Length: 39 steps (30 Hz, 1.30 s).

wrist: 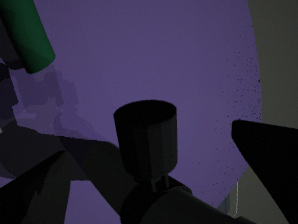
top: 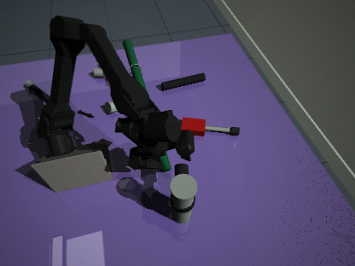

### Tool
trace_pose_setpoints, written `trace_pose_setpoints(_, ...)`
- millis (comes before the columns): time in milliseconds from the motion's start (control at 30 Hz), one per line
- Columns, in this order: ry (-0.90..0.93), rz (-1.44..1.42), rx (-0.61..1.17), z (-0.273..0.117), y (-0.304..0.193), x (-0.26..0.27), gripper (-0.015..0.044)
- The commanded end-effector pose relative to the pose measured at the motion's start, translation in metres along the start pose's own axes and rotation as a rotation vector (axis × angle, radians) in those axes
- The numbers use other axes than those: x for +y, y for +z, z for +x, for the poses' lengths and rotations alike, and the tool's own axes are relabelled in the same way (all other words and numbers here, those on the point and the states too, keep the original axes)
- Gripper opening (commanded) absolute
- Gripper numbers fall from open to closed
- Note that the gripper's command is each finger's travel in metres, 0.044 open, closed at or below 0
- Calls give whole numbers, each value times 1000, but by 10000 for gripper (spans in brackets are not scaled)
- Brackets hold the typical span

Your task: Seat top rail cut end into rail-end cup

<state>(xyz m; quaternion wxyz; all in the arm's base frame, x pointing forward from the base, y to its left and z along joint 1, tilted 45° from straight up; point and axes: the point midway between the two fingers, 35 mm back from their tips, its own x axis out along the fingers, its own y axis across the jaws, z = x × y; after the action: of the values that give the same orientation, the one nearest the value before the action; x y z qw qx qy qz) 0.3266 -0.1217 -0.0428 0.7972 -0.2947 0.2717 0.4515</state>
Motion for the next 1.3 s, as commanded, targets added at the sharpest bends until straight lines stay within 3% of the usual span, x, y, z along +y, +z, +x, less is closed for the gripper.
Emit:
trace_pose_setpoints(0,-6,3,2,5,-1,2,440)
trace_pose_setpoints(1267,-7,2,0,65,0,1,440)
